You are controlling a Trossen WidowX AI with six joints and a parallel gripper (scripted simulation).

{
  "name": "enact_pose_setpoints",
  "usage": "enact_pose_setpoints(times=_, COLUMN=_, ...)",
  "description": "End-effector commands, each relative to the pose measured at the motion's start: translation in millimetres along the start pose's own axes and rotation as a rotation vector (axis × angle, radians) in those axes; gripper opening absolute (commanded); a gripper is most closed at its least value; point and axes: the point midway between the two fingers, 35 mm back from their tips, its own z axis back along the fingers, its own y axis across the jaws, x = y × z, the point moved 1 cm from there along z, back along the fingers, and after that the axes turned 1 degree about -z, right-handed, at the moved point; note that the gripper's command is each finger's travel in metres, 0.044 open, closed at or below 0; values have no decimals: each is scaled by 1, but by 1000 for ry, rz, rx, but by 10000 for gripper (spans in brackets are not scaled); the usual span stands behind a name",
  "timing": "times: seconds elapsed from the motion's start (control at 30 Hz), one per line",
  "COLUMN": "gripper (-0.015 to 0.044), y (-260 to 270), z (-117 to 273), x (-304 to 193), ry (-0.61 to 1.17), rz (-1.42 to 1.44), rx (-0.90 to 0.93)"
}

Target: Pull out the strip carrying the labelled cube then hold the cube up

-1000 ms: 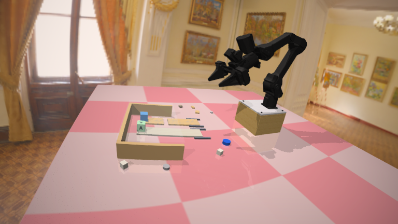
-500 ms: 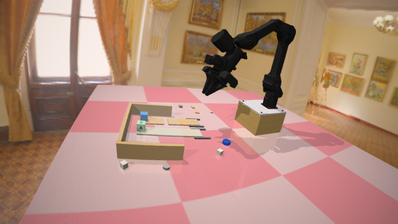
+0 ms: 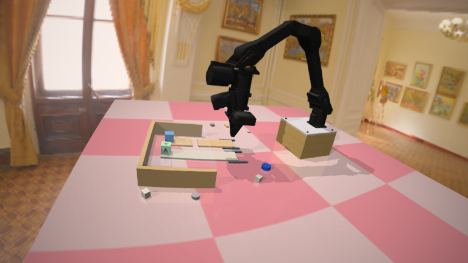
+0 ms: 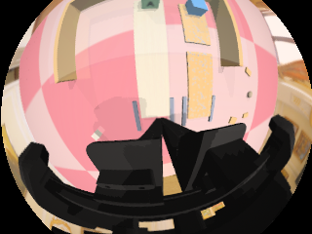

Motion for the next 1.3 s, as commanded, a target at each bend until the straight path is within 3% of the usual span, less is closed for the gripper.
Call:
enact_pose_setpoints(times=0.0, gripper=0, y=0, z=0, x=3, ry=10, rz=-9, rx=-6)
enact_pose_setpoints(times=1.27, gripper=0, y=1, z=-61, x=3, ry=10, rz=-9, rx=-6)
